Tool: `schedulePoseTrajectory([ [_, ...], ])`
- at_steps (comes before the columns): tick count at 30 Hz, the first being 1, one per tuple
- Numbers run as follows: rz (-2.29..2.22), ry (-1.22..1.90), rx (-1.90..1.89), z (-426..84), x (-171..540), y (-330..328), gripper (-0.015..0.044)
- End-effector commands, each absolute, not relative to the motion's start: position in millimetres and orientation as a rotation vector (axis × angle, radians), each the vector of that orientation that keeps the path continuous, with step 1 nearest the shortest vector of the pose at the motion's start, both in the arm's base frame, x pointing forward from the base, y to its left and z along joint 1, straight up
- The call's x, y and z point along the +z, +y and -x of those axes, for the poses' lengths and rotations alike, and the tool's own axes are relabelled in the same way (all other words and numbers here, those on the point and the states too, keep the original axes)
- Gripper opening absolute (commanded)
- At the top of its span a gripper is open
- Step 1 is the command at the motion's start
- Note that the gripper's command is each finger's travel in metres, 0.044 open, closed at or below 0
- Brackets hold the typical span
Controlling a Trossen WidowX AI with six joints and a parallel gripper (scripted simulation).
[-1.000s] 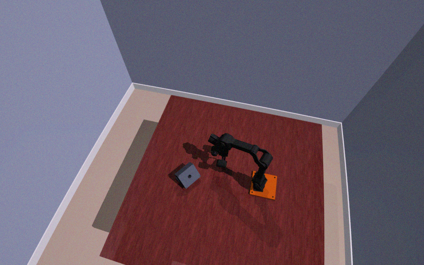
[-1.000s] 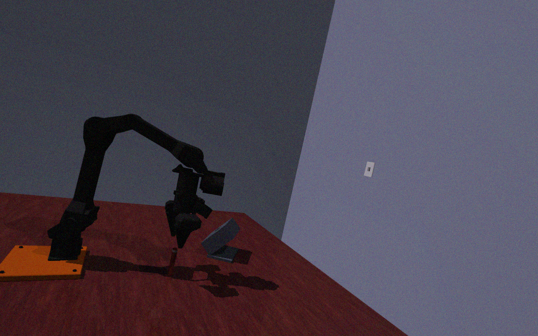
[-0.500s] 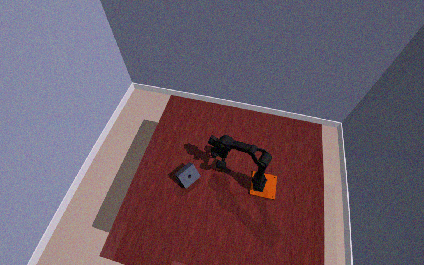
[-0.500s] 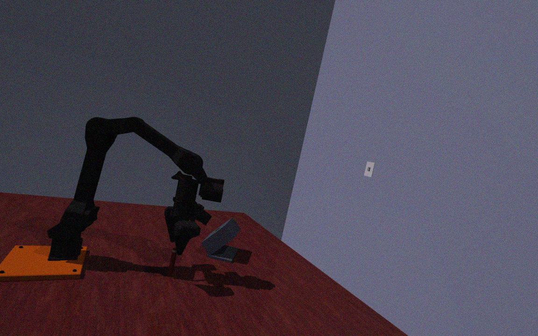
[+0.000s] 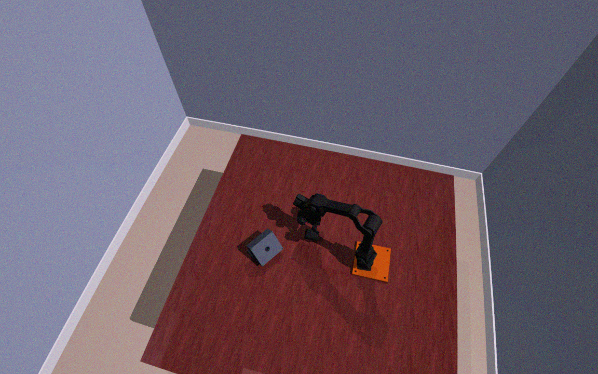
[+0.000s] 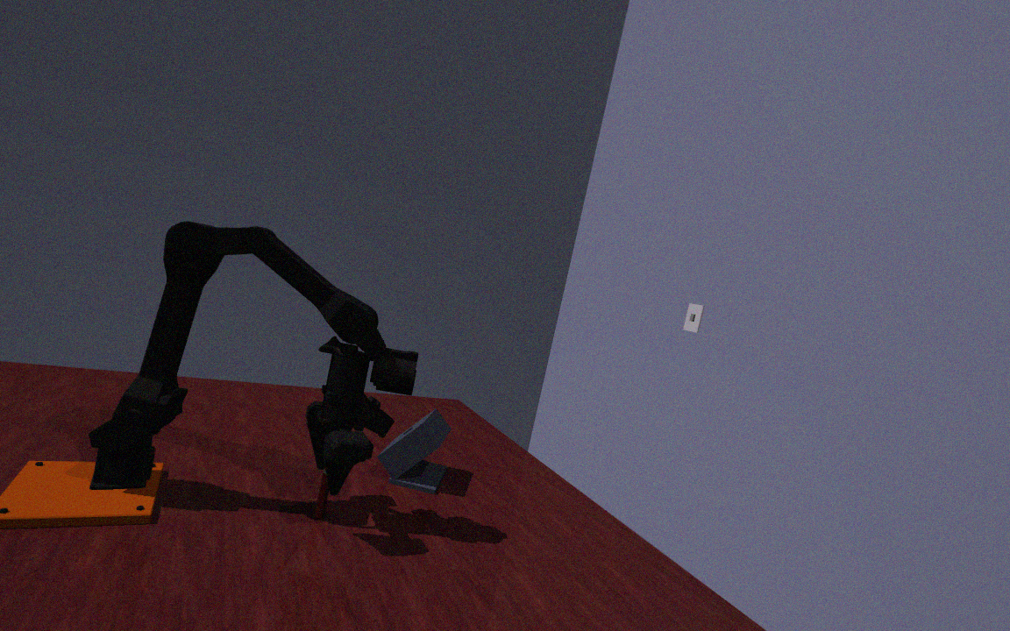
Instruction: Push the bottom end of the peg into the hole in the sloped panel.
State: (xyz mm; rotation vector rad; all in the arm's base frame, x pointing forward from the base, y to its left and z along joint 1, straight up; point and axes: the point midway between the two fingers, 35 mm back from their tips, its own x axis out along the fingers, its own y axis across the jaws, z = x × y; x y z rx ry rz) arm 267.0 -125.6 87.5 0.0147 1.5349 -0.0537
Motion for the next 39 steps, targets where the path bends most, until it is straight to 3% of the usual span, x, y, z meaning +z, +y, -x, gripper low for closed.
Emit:
schedulePoseTrajectory([
  [1, -0.023, 1.540, -0.049, -267.3, 79.5, -124.7, 0.0440],
  [11, -0.023, 1.540, -0.049, -266.7, 67.5, -124.4, 0.0440],
  [25, -0.016, 1.538, -0.053, -266.1, 71.1, -125.2, 0.0072],
  [34, -0.016, 1.538, -0.053, -266.2, 71.7, -125.2, 0.0000],
  [39, -0.017, 1.538, -0.052, -267.2, 82.9, -125.6, 0.0000],
])
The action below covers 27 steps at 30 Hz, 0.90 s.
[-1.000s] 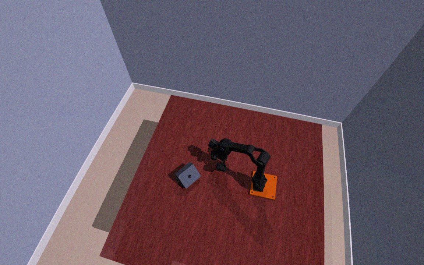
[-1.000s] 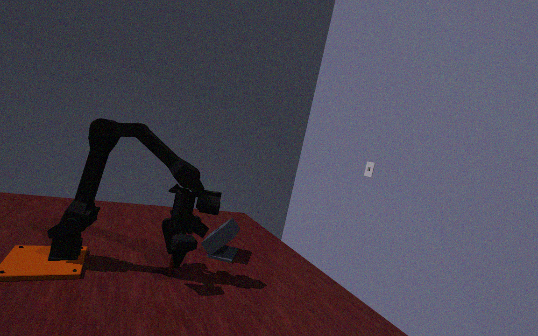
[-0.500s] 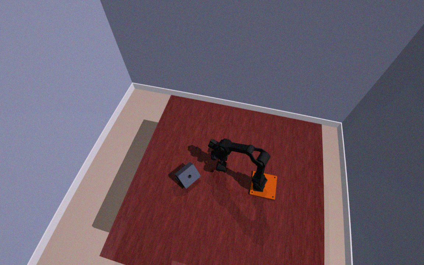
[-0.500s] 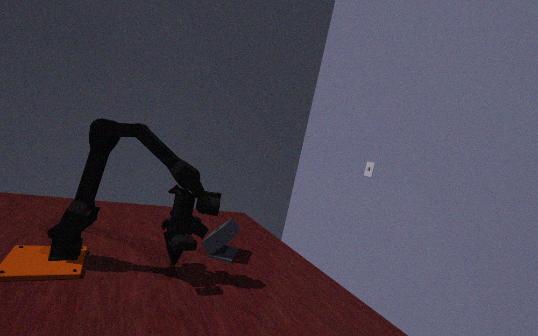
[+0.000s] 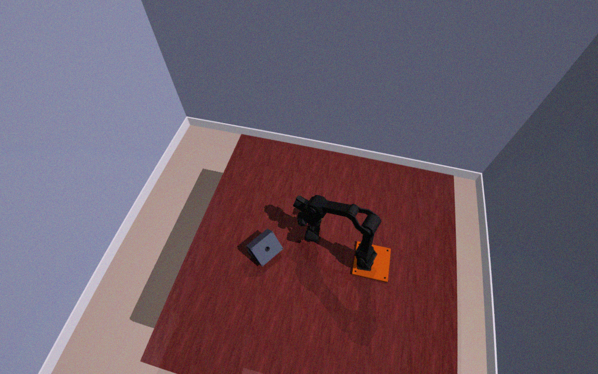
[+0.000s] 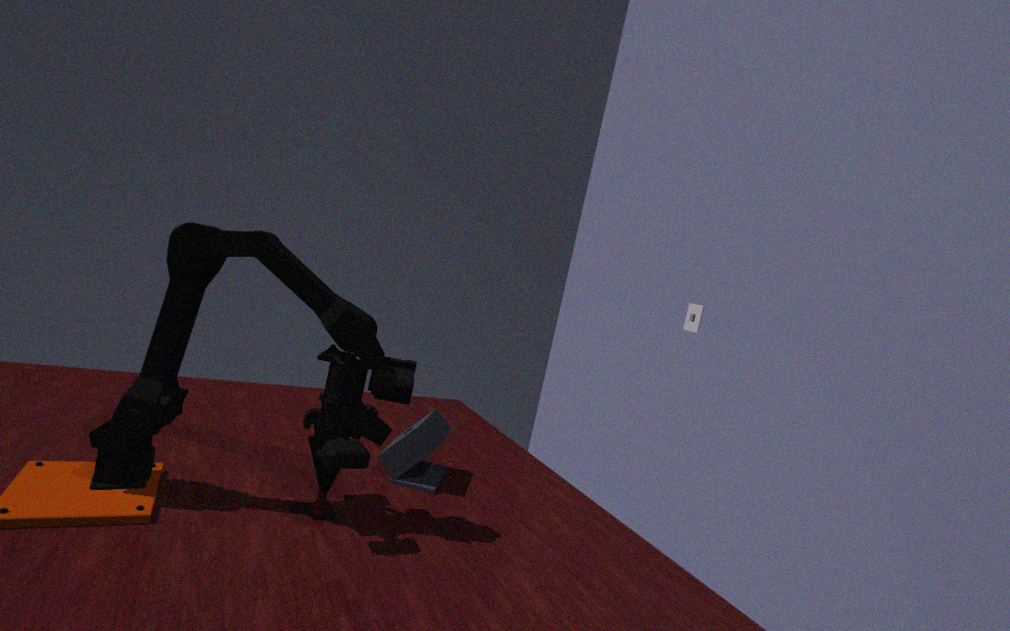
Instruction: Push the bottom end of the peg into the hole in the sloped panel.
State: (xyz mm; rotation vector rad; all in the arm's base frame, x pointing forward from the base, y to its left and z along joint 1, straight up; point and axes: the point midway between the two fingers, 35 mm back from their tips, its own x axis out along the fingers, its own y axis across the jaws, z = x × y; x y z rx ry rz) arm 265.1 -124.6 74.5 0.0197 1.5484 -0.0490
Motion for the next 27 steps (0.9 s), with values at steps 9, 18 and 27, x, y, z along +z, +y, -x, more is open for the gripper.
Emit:
schedulePoseTrajectory([
  [9, -0.020, 1.538, -0.051, -267.7, 115.2, -125.9, 0.0000],
  [18, -0.023, 1.539, -0.050, -266.1, 145.8, -125.6, 0.0000],
  [27, 0.010, 1.539, -0.040, -268.0, 150.4, -123.8, 0.0000],
])
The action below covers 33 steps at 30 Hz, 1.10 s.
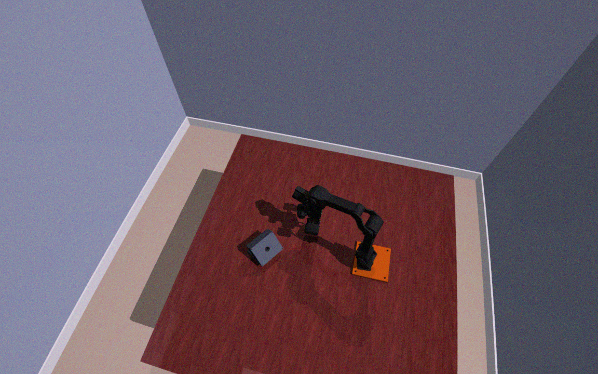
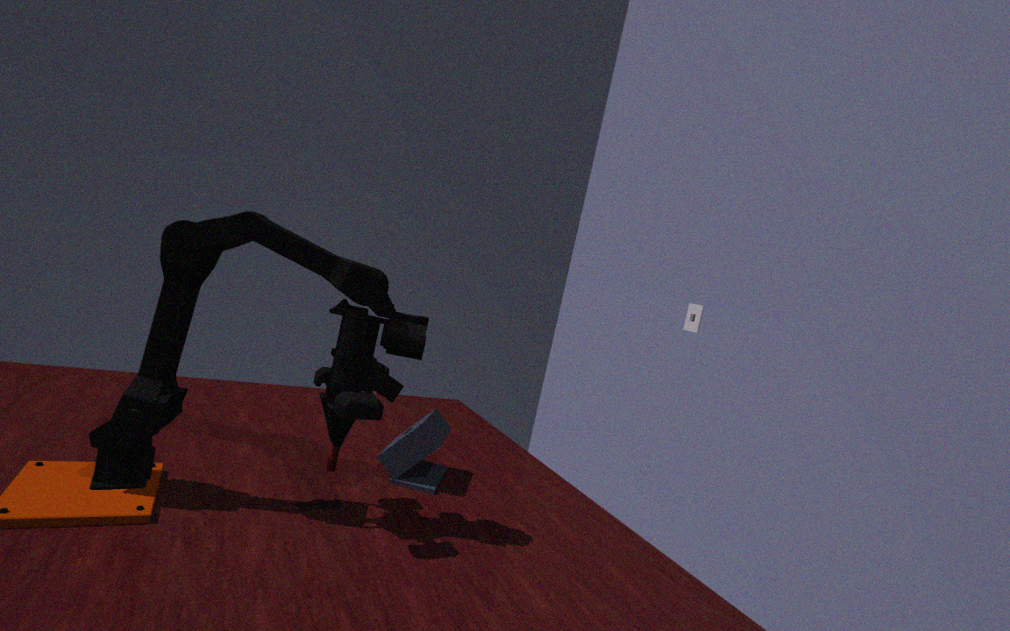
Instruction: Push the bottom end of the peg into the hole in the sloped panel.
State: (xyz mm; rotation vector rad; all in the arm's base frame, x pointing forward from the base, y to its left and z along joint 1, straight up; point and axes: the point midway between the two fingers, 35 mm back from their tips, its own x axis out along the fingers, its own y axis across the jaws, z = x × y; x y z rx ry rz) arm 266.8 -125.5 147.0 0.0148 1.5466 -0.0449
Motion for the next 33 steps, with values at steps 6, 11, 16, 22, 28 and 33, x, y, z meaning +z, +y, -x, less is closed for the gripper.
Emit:
schedulePoseTrajectory([
  [6, 0.068, 1.538, -0.022, -272.6, 150.0, -120.0, 0.0000],
  [11, 0.116, 1.536, -0.008, -276.5, 149.8, -116.7, 0.0000],
  [16, 0.163, 1.533, 0.006, -280.4, 149.7, -113.3, 0.0000],
  [22, 0.220, 1.529, 0.023, -285.1, 149.7, -109.0, 0.0000],
  [28, 0.277, 1.523, 0.040, -289.7, 149.7, -104.6, 0.0000],
  [33, 0.324, 1.518, 0.053, -293.6, 149.8, -100.7, 0.0000],
])
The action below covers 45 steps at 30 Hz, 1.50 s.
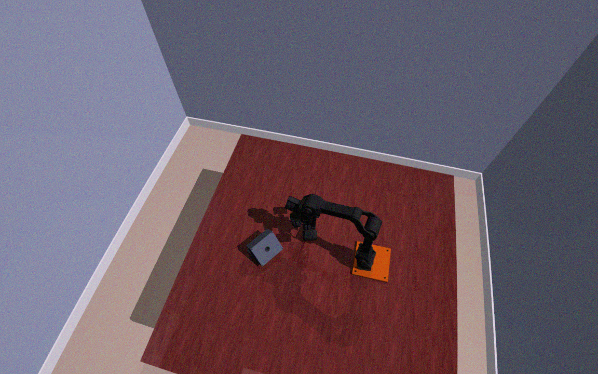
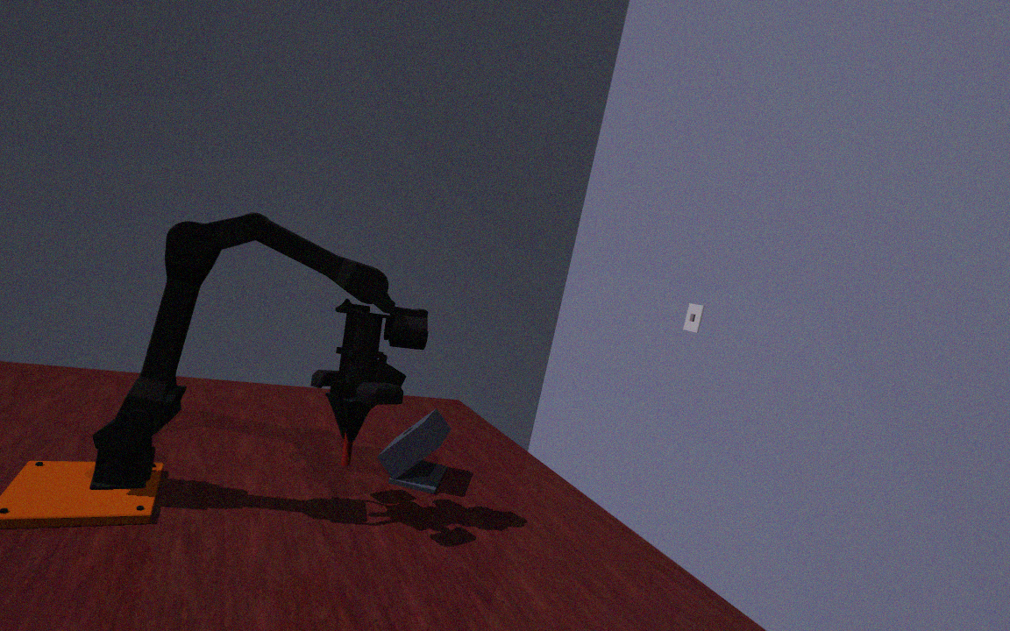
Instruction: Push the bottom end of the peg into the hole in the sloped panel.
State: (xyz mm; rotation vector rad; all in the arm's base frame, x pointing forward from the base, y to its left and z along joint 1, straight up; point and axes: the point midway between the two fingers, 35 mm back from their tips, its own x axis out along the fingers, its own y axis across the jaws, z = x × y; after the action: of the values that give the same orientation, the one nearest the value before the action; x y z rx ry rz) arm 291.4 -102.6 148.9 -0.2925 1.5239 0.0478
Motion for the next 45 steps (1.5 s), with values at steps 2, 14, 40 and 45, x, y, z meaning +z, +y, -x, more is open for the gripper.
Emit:
schedulePoseTrajectory([
  [2, 0.343, 1.516, 0.059, -295.1, 149.9, -99.1, 0.0000],
  [14, 0.454, 1.499, 0.090, -304.2, 150.6, -89.0, 0.0000],
  [40, 0.690, 1.450, 0.152, -322.8, 153.4, -64.4, 0.0000],
  [45, 0.735, 1.438, 0.163, -326.1, 154.2, -59.2, 0.0000],
])
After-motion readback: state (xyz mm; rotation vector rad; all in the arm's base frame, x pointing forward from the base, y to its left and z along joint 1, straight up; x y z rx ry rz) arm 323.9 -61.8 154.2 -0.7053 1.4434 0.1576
